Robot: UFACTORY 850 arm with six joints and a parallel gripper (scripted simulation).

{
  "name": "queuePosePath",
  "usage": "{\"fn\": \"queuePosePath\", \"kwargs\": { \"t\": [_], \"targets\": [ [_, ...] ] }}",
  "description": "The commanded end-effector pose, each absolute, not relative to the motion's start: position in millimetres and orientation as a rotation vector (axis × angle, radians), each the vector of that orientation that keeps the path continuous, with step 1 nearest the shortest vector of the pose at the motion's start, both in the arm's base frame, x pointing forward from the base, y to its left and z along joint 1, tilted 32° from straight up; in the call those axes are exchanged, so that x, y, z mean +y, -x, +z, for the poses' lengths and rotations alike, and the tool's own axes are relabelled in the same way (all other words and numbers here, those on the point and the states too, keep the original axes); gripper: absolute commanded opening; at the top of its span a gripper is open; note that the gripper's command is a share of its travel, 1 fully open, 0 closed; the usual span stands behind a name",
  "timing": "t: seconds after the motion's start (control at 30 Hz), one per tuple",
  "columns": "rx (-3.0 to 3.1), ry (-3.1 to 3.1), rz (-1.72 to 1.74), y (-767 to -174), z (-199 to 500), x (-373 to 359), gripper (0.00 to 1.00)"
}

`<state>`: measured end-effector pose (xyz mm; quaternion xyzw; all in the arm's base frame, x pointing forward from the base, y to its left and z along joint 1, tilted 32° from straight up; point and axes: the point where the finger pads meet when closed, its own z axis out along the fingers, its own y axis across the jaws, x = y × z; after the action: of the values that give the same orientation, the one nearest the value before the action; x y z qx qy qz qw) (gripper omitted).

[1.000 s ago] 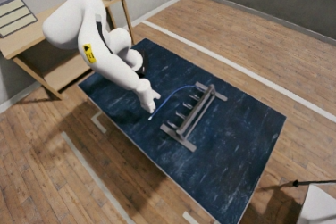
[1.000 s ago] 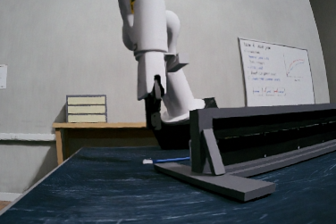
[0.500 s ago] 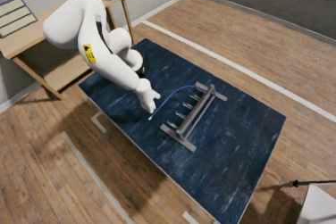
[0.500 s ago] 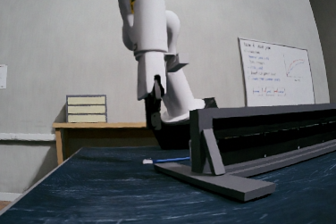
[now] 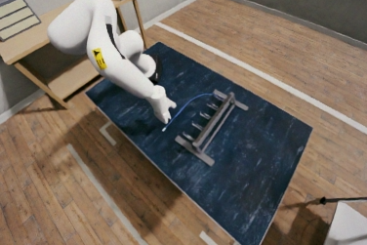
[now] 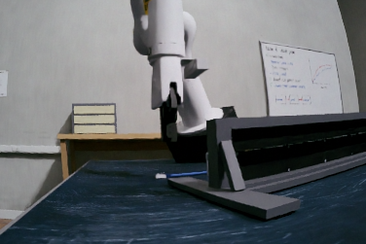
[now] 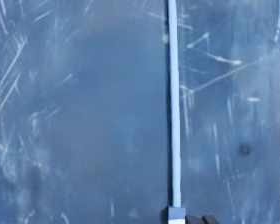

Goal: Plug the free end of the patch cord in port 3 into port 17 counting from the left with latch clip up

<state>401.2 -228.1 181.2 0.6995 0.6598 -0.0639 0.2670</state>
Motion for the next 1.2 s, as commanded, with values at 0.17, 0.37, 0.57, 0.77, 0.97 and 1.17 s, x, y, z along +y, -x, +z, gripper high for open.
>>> {"fn": "queuePosePath", "kwargs": {
  "t": [0.17, 0.37, 0.57, 0.77, 0.97, 1.17],
  "targets": [
    [1.645, -1.947, -0.158, -412.2, 173.0, -212.1, 0.0],
    [1.433, -2.008, -0.101, -429.4, 162.0, -184.5, 0.0],
    [1.31, -2.028, -0.044, -439.6, 156.7, -166.5, 0.0],
    [1.148, -2.044, 0.062, -453.3, 150.7, -139.3, 0.0],
    [1.011, -2.049, 0.183, -464.9, 146.3, -112.1, 0.0],
    [0.889, -2.05, 0.321, -474.8, 142.8, -83.7, 0.0]
  ]
}}
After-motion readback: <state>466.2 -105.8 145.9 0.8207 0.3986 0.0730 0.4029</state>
